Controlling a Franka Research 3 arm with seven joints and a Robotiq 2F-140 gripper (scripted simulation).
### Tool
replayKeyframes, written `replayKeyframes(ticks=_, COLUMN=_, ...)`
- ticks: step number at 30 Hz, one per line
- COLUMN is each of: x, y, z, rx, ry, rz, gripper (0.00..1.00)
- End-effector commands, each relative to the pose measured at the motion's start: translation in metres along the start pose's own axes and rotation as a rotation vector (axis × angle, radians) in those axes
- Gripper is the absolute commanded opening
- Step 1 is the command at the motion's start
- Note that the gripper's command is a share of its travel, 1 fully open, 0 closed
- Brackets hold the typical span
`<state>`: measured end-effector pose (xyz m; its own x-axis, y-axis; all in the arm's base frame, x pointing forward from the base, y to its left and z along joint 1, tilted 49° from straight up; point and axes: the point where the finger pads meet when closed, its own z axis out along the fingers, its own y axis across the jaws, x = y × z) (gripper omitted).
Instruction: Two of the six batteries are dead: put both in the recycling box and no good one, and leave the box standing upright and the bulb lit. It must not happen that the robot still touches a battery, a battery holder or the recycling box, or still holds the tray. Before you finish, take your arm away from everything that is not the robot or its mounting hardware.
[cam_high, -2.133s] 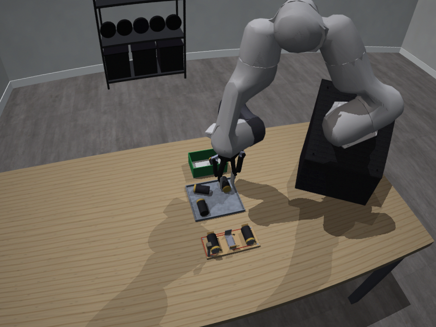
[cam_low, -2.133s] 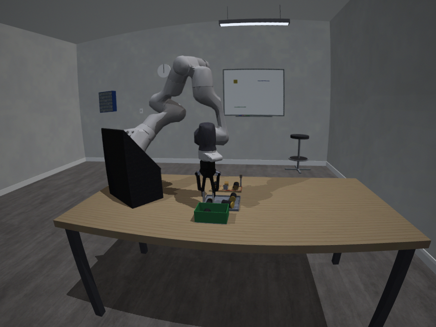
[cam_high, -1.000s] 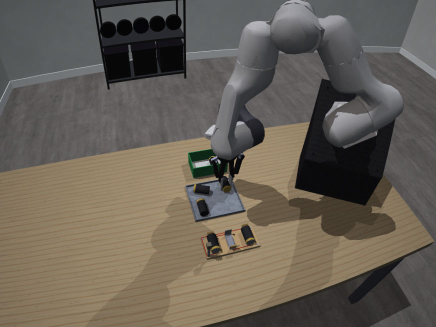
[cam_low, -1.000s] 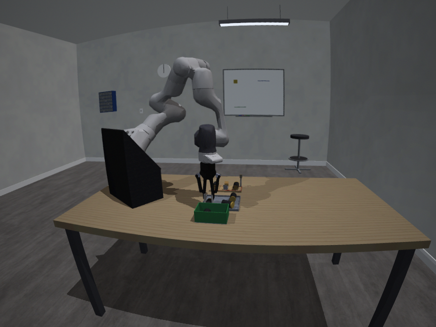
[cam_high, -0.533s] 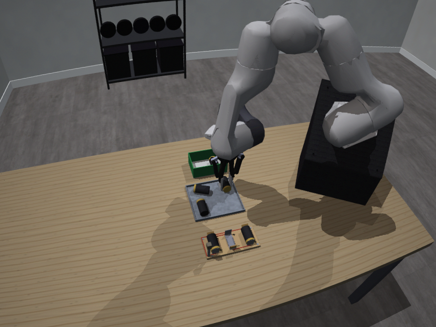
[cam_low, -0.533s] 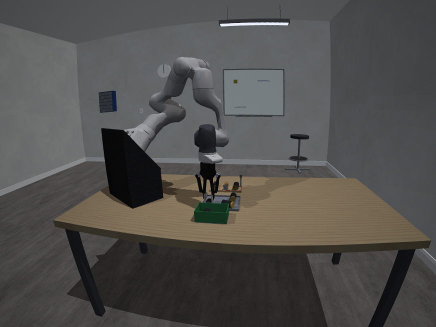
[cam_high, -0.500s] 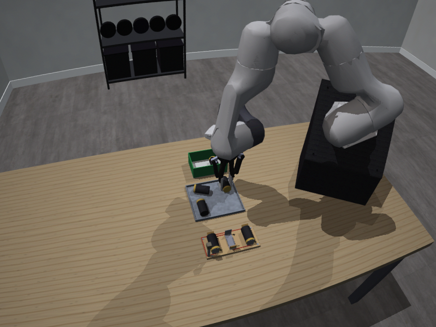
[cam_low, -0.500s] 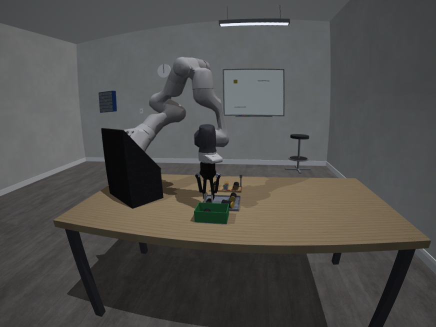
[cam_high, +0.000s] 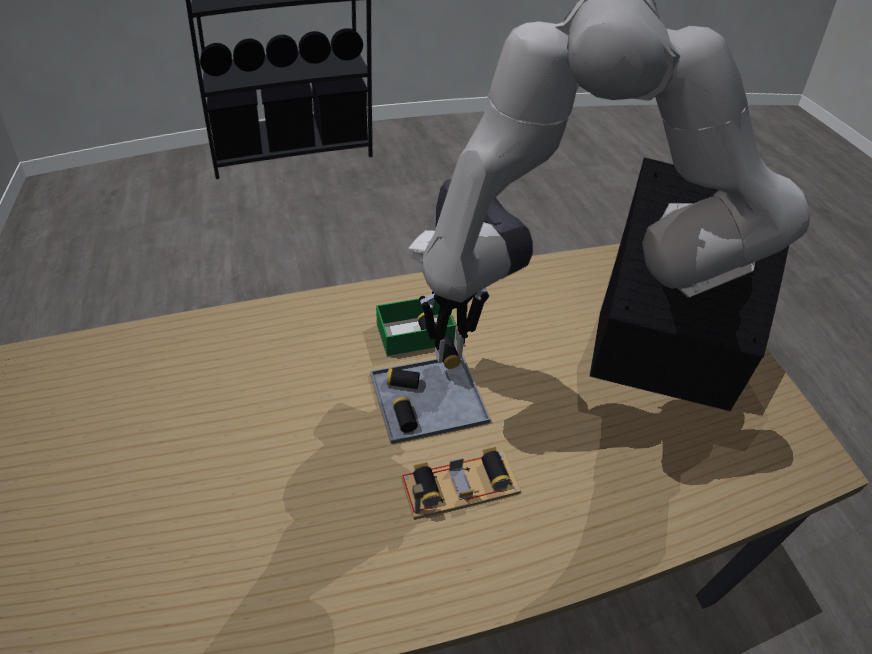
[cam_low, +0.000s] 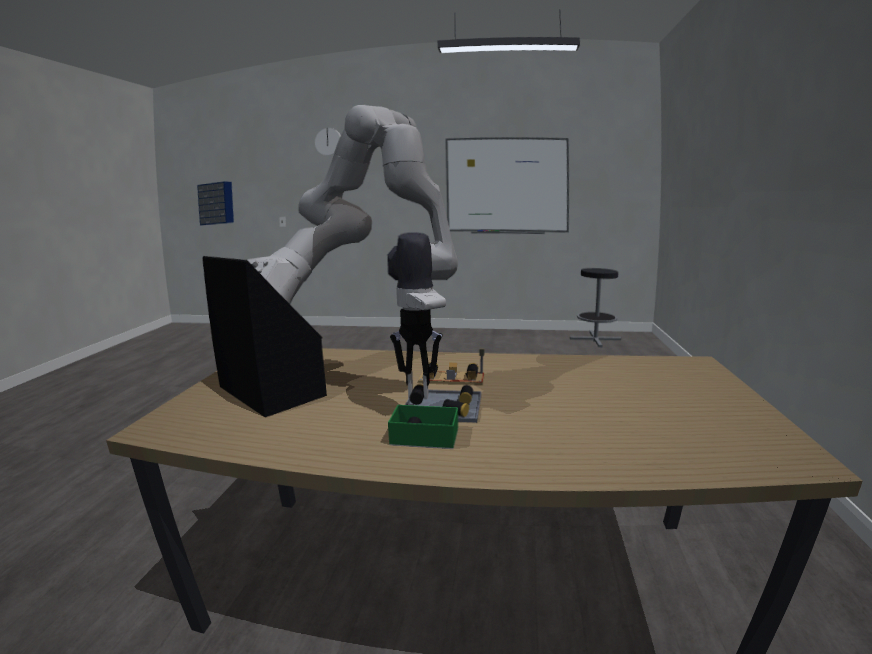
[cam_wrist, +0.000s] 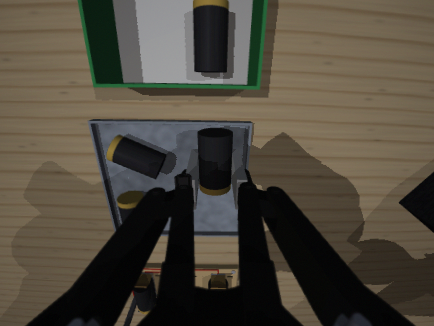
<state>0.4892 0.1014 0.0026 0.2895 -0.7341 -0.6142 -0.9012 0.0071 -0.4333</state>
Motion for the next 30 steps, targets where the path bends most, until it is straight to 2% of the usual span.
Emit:
replayKeyframes(ticks=1, x=-0.007, y=0.003, z=-0.004, rx=-0.008, ry=-0.02, rz=0.008, gripper=0.16)
replayKeyframes(ticks=10, x=-0.007, y=0.003, z=-0.008, rx=-0.008, ry=-0.02, rz=0.008, gripper=0.16)
replayKeyframes(ticks=20, x=-0.005, y=0.002, z=-0.072, rx=-0.008, ry=-0.02, rz=0.008, gripper=0.16)
replayKeyframes(ticks=30, x=-0.005, y=0.002, z=-0.076, rx=-0.008, ry=-0.02, rz=0.01, gripper=0.16)
